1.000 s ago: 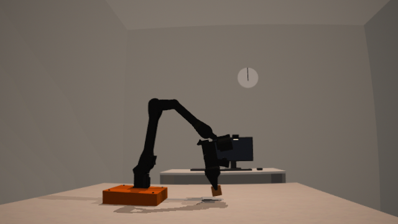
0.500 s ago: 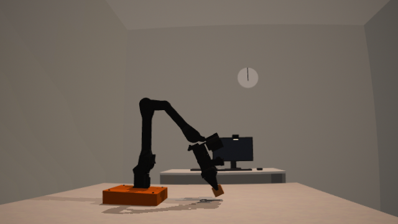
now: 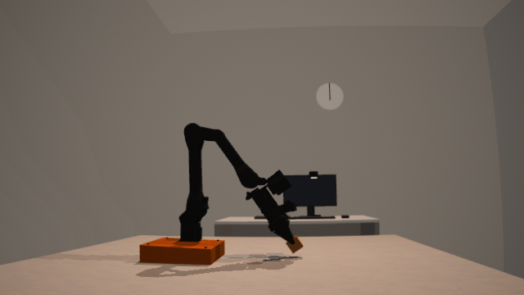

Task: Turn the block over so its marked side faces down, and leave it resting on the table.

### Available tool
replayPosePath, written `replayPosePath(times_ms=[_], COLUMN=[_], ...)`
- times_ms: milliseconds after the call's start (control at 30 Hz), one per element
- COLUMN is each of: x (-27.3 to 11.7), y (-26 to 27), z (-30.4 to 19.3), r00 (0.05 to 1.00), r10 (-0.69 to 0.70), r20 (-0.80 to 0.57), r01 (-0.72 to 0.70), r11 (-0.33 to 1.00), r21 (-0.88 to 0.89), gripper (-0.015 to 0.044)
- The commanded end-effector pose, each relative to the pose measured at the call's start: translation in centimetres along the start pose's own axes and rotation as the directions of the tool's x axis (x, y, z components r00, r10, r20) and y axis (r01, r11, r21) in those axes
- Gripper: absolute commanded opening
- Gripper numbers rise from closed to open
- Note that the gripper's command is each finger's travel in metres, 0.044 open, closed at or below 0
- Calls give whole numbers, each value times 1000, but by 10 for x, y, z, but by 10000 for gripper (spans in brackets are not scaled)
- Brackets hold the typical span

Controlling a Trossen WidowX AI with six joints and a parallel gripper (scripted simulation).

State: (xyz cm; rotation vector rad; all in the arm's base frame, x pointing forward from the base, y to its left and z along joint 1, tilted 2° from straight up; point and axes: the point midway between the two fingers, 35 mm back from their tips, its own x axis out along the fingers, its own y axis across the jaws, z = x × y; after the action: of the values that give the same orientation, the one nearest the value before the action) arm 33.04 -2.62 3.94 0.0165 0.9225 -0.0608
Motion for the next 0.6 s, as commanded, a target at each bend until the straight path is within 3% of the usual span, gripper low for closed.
replayPosePath(times_ms=[0, 567], x=[10, 28], y=[0, 0], z=[-5, -14], r00=[1000, 966], r10=[4, 4], r20=[30, 259], r01=[-4, -5], r11=[1000, 1000], r21=[0, 0], gripper=[0, 0])
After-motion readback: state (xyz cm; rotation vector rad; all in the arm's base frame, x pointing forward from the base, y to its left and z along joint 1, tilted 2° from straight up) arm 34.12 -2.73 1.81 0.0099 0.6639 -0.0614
